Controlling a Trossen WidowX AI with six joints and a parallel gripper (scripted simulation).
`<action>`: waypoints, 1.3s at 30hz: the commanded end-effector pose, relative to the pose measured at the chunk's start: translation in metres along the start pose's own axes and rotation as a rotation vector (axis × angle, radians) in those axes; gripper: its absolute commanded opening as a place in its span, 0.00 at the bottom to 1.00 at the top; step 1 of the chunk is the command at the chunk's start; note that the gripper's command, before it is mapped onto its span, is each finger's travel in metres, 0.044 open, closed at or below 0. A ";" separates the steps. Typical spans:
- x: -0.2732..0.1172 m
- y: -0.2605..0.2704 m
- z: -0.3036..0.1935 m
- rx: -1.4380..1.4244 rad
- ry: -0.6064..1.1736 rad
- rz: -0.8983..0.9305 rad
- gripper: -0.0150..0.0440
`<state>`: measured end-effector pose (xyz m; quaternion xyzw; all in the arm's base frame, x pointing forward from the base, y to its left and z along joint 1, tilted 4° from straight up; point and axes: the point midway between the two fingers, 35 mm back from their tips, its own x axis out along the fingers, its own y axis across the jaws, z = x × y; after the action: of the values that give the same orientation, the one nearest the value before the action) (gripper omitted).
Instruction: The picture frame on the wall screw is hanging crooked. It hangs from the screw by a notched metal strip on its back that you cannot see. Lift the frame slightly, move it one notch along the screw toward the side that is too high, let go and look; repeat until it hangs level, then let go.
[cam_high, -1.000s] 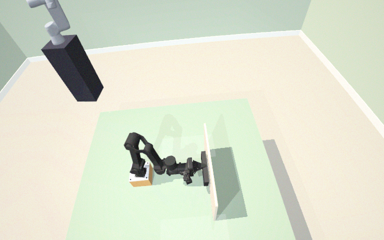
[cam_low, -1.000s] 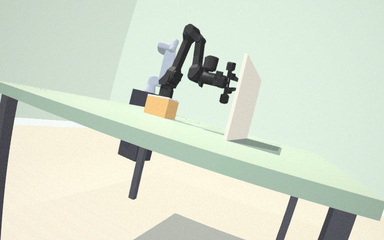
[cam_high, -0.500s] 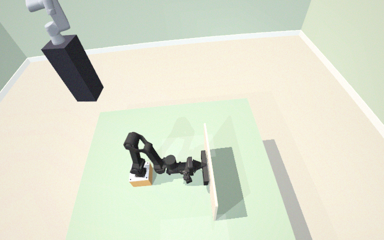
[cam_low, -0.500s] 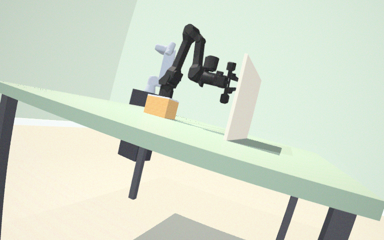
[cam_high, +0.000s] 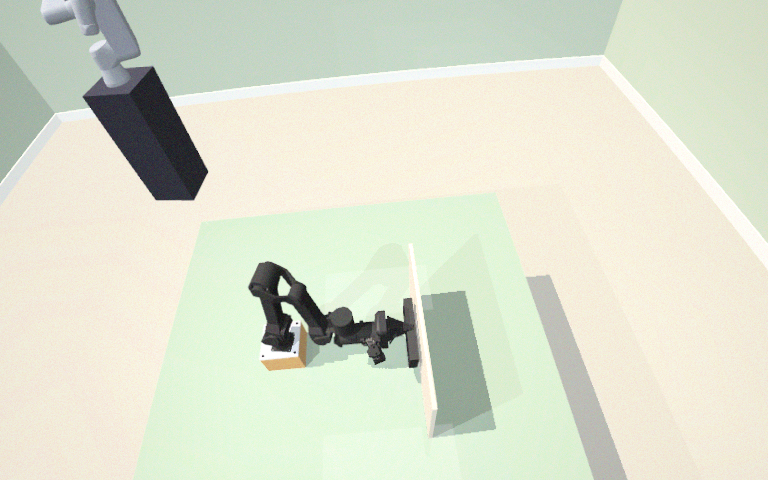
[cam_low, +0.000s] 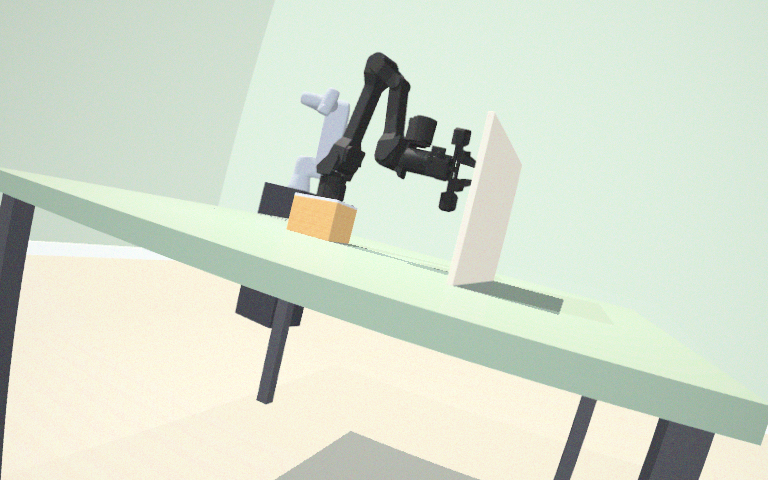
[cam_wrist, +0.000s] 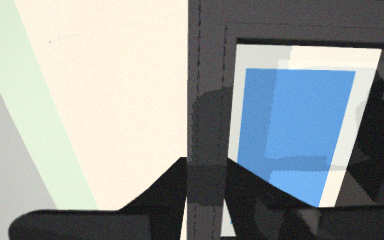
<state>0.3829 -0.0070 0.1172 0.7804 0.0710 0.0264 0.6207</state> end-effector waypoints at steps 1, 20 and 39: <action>0.000 0.003 0.000 0.003 0.001 0.011 0.25; 0.000 -0.003 -0.001 0.003 0.001 0.011 0.25; 0.000 -0.006 -0.001 -0.051 0.003 0.000 0.25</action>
<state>0.3827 -0.0043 0.1114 0.7721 0.0734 0.0282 0.6307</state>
